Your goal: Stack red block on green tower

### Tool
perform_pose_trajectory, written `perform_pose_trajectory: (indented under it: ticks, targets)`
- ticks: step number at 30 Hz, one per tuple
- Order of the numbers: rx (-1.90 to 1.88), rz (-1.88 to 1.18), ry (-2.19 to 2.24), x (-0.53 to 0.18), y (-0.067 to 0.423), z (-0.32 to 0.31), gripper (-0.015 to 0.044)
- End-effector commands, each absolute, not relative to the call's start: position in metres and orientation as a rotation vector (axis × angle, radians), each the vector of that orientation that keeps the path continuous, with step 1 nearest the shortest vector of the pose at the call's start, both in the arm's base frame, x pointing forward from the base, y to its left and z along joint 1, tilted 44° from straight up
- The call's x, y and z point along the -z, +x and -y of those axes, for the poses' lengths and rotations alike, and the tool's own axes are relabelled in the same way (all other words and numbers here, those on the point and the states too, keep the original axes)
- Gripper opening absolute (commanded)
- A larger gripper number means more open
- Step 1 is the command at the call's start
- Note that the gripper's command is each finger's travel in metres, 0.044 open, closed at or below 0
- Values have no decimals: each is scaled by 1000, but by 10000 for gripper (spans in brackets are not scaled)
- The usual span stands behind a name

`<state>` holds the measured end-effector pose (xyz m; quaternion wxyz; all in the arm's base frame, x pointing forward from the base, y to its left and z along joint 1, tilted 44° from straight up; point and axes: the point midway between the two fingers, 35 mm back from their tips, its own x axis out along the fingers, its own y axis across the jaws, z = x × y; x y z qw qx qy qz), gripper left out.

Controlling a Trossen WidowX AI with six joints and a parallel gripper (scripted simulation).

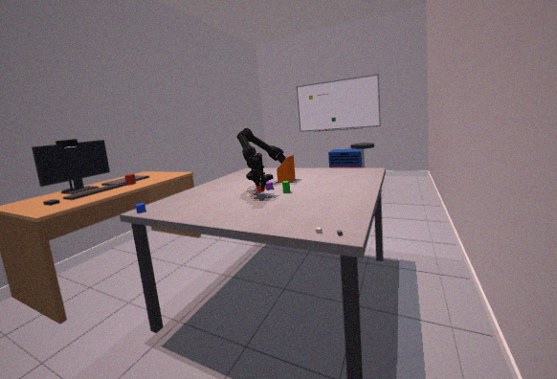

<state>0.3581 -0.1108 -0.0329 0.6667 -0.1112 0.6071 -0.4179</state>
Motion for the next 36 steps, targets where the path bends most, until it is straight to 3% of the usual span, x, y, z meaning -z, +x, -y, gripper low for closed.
perform_pose_trajectory:
  ticks: [1, 22, 36]
  targets:
    - [941, -1359, -243, 17, 362, 96, 0]
    - [939, -1361, -241, -36, 369, 44, 0]
    - [923, -1368, -229, 31, 343, -34, 0]
